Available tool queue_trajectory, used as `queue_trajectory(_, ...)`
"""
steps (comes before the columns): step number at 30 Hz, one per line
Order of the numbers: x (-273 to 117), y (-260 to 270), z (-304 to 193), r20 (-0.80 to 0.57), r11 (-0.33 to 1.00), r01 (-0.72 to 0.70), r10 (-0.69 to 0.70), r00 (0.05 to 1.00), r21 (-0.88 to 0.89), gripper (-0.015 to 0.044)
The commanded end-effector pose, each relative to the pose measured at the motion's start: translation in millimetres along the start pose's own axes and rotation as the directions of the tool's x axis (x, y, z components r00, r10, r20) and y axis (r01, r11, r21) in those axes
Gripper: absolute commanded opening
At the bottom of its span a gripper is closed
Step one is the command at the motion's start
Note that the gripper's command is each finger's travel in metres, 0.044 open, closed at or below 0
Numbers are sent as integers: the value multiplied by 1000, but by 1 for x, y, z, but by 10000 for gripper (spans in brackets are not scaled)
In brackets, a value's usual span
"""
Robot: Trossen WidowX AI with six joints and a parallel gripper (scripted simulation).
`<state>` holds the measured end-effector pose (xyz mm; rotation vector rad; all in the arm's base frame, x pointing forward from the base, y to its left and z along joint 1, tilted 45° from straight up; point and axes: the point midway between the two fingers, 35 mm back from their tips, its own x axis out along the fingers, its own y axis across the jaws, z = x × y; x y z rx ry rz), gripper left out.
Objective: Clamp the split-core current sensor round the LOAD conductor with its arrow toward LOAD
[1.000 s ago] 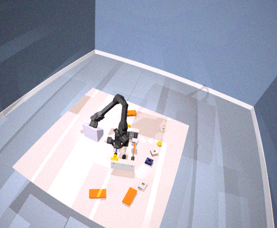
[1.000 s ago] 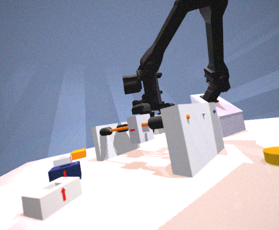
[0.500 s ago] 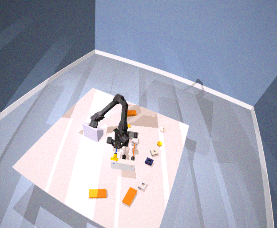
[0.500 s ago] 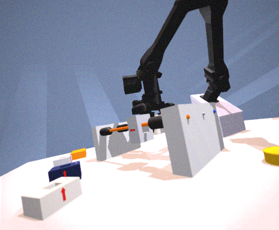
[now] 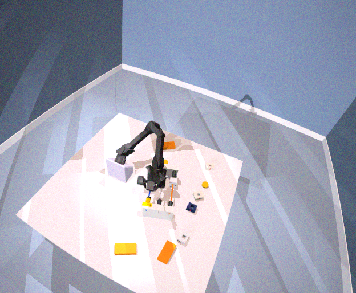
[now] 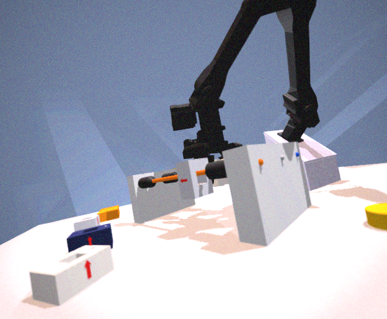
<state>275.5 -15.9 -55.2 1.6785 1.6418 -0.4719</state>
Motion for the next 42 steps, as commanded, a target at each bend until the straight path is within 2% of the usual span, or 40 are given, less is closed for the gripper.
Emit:
queue_trajectory(1,0,0,0,0,1000,0,0,1000,-2,0)
queue_trajectory(17,-15,0,0,-2,1000,14,-14,1000,4,0)
queue_trajectory(42,-15,0,0,-2,1000,14,-14,1000,4,0)
